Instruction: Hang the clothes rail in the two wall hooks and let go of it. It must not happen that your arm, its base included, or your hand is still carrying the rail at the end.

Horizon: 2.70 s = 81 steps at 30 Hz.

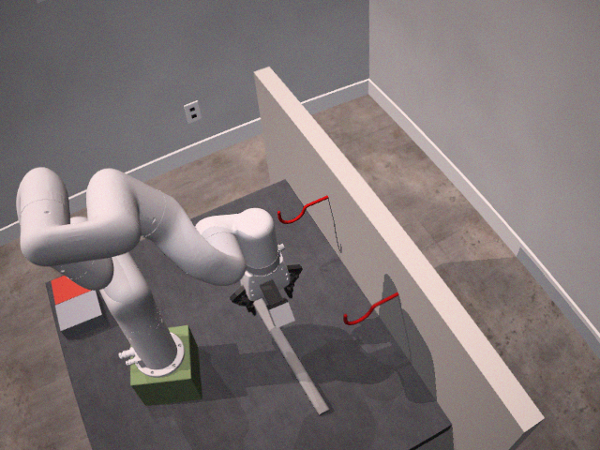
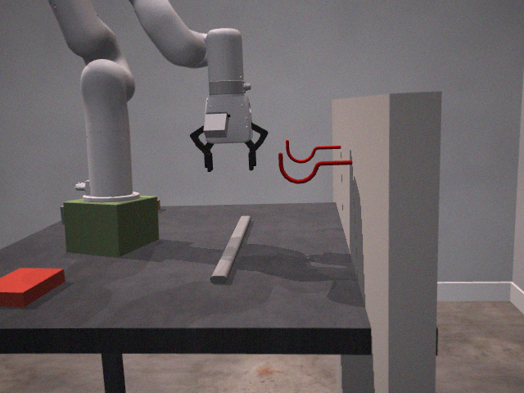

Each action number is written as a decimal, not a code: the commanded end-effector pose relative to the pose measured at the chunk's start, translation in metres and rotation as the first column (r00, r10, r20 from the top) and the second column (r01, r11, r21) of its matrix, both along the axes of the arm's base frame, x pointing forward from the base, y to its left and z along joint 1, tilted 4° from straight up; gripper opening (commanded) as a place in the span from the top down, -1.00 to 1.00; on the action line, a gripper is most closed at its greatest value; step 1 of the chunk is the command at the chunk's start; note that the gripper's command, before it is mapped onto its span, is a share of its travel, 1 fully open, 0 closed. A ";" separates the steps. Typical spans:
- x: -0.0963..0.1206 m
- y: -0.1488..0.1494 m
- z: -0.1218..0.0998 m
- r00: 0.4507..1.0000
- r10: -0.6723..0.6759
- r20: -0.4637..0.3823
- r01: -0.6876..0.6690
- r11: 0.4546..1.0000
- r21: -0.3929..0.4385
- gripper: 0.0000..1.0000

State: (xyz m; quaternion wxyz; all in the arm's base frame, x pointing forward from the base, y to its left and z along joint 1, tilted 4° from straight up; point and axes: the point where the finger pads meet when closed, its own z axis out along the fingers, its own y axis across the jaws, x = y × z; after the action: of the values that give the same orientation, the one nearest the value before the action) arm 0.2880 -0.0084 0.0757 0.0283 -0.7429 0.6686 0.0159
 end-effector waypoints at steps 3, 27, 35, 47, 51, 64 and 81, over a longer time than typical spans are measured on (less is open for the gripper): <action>0.002 0.000 -0.006 1.000 0.000 0.004 0.000 1.000 0.000 -1.00; 0.002 0.002 -0.030 1.000 0.000 0.003 0.000 1.000 0.000 -1.00; 0.002 0.003 -0.042 1.000 0.000 0.003 0.000 1.000 0.000 -1.00; 0.003 0.004 -0.060 1.000 0.000 0.003 0.000 1.000 0.000 -1.00; 0.003 0.004 -0.067 1.000 0.000 0.003 0.000 1.000 0.000 -1.00; 0.003 0.006 -0.085 1.000 0.000 0.003 0.000 1.000 0.001 -1.00; 0.003 0.007 -0.110 1.000 0.000 0.003 0.000 1.000 0.000 -1.00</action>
State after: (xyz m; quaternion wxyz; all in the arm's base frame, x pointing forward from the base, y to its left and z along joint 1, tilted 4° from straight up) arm 0.2893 -0.0019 -0.0266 0.0205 -0.7427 0.6692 0.0142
